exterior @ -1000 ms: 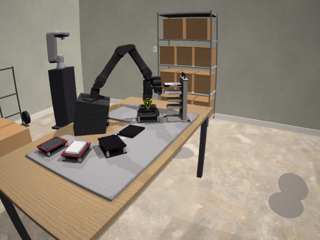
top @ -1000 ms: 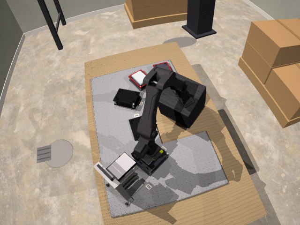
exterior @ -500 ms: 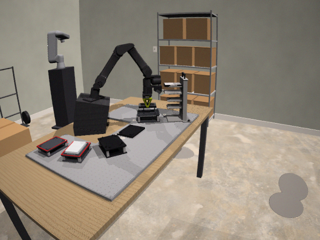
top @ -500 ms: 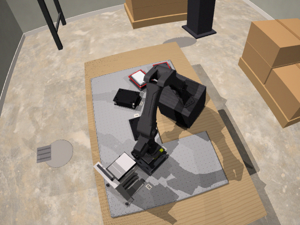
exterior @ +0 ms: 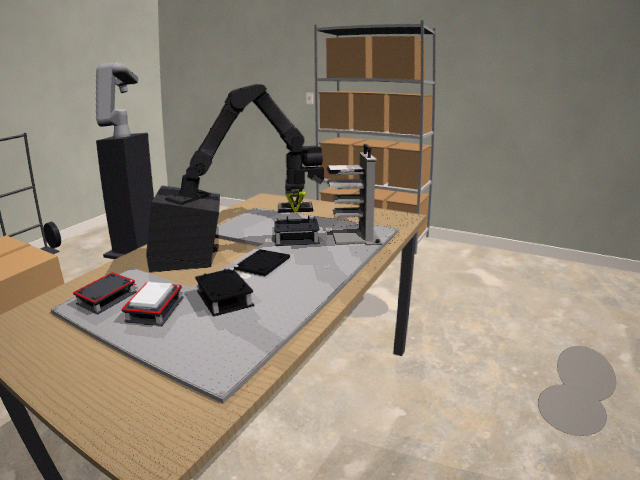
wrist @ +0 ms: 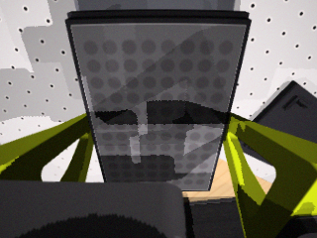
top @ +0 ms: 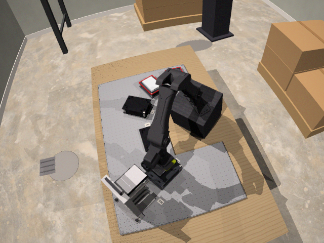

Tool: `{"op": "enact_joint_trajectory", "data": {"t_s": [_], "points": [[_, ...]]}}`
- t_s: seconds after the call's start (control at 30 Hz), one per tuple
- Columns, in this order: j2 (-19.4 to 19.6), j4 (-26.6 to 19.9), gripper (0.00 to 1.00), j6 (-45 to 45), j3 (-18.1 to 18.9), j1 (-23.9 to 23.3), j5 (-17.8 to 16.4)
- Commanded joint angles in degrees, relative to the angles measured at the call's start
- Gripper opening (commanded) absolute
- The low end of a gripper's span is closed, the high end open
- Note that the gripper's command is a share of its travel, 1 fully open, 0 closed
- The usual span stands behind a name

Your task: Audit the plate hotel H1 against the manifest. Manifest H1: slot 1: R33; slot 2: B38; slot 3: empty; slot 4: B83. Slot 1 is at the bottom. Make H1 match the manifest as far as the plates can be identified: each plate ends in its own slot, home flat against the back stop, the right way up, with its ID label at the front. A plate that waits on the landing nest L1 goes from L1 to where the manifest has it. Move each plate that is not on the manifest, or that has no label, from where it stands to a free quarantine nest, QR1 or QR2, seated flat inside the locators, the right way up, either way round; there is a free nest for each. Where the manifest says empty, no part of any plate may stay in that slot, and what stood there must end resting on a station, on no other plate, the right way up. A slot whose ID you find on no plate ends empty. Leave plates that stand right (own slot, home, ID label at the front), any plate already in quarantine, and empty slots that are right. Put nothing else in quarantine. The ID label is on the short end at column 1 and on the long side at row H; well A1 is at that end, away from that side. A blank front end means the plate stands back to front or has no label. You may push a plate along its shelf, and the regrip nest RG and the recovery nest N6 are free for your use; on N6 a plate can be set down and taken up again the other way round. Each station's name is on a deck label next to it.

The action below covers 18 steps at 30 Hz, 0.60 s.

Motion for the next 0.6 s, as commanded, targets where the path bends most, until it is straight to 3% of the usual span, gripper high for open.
{"op": "enact_joint_trajectory", "data": {"t_s": [0.0, 0.23, 0.57], "points": [[-2.01, -1.51, 0.86, 0.25, 1.89, 0.78, 0.0], [-2.93, -2.76, 0.86, 0.3, 2.22, 0.81, 0.02], [-6.03, -8.14, 0.86, 0.46, 4.5, 0.76, 0.15]]}}
